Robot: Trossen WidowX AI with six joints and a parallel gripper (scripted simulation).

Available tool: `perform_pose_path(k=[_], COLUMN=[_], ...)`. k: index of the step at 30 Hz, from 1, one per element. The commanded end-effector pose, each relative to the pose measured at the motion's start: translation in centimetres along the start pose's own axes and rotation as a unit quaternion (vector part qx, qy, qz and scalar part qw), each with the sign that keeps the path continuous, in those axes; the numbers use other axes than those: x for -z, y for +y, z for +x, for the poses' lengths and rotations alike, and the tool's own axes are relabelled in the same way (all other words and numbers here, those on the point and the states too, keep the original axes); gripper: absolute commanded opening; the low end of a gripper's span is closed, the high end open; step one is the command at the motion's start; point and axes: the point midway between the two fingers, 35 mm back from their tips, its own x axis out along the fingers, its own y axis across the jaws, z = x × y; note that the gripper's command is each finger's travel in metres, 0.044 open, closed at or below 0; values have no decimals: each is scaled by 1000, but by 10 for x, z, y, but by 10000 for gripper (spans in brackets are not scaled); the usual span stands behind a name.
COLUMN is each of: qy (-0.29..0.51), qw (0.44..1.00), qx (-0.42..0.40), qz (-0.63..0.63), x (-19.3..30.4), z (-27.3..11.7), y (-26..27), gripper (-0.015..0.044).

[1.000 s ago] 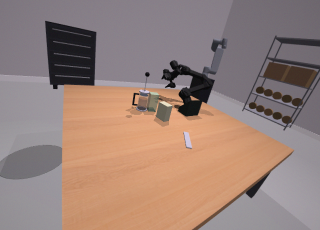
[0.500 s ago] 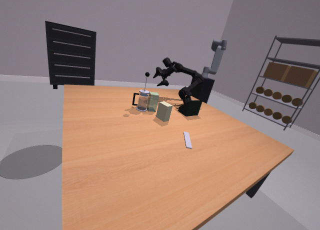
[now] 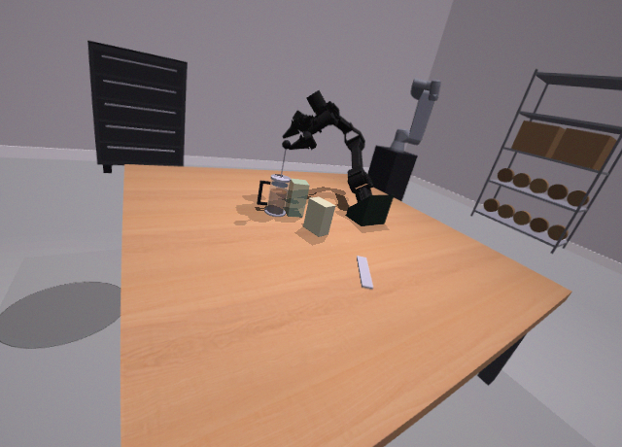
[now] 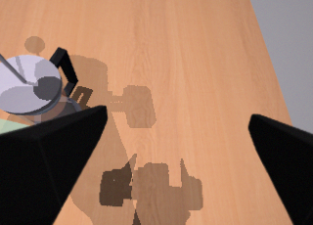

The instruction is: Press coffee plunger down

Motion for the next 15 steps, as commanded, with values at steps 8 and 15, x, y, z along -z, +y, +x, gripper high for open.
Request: perform_pose_path(k=[8,15], qy=[-110,-110], qw=[982,981], qx=[-45,-47], qz=[148,151], x=[-105,-90], z=[-79,-64], y=[109,118], gripper=[440,440])
